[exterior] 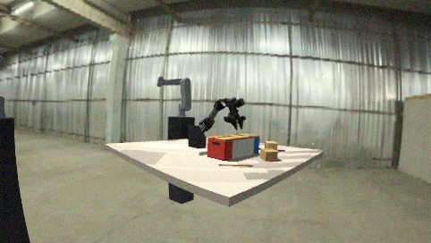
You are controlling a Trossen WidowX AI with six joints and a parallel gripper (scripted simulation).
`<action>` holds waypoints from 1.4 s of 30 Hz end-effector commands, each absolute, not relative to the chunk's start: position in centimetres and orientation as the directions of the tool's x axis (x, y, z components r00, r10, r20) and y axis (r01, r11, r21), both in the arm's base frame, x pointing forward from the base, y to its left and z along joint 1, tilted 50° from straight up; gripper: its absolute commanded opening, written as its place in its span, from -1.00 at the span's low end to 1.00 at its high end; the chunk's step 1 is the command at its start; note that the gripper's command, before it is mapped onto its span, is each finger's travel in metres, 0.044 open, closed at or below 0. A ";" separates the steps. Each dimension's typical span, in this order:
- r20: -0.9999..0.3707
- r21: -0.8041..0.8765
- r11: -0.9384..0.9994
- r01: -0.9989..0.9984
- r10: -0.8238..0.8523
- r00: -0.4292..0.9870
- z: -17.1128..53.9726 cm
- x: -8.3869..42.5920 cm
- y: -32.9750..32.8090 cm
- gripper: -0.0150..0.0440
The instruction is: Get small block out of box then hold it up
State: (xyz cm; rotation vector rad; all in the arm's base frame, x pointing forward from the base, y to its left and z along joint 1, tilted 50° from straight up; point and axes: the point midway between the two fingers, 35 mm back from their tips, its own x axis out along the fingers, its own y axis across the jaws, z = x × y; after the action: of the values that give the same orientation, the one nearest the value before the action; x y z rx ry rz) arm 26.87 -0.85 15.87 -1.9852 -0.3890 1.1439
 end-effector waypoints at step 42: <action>-0.586 -0.762 -0.637 -0.116 0.602 0.542 6.9 28.8 9.5 0.47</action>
State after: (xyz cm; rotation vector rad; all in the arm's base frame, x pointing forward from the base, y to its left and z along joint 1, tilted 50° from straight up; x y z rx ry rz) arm 28.94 9.20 7.54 -1.9896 -0.4060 1.1409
